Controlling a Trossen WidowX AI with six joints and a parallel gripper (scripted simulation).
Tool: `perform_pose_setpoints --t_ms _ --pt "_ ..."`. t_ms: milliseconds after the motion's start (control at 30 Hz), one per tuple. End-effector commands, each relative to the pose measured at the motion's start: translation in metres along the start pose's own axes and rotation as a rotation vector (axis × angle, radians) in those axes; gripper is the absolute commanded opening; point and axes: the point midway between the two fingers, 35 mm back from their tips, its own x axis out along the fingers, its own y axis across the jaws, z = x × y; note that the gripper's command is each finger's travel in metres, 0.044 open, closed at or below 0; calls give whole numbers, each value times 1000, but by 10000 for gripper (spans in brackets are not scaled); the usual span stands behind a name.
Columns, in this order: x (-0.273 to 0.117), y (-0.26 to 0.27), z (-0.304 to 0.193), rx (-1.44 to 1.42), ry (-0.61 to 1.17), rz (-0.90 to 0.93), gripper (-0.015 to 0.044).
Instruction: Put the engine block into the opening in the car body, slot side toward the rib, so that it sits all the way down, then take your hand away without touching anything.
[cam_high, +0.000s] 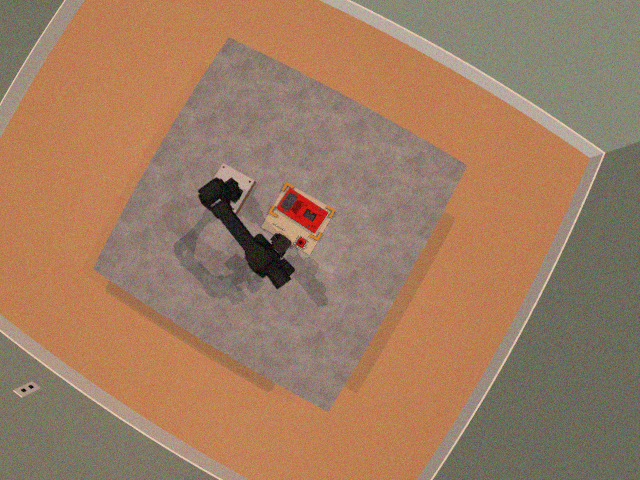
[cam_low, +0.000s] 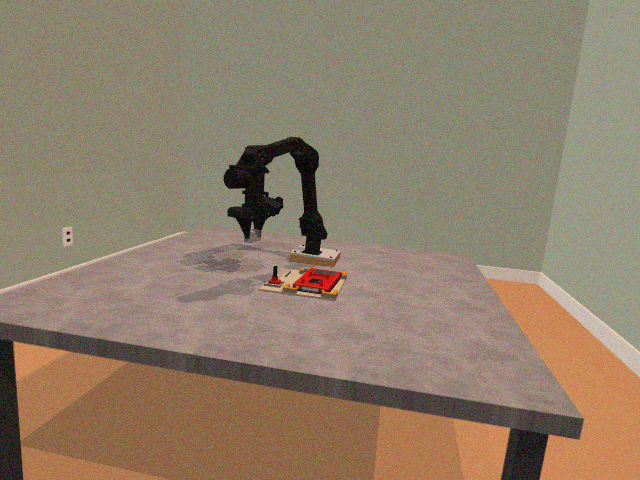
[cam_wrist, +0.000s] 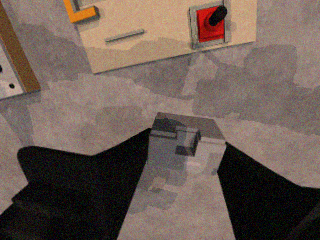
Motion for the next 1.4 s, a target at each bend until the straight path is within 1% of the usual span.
perform_pose_setpoints --t_ms 0,167,333,567,700,1233,1367 --pt "-9 0 0 -5 -1 -9 0" --pt "11 -2 -10 -5 -1 -9 0" --pt "10 -2 -9 -5 4 -9 0" --pt "9 -2 -6 -5 70 -6 0" --pt "10 -1 -3 -4 168 0 0" --pt "18 -1 13 0 678 -2 0" --pt "17 -2 15 -2 721 -10 0"
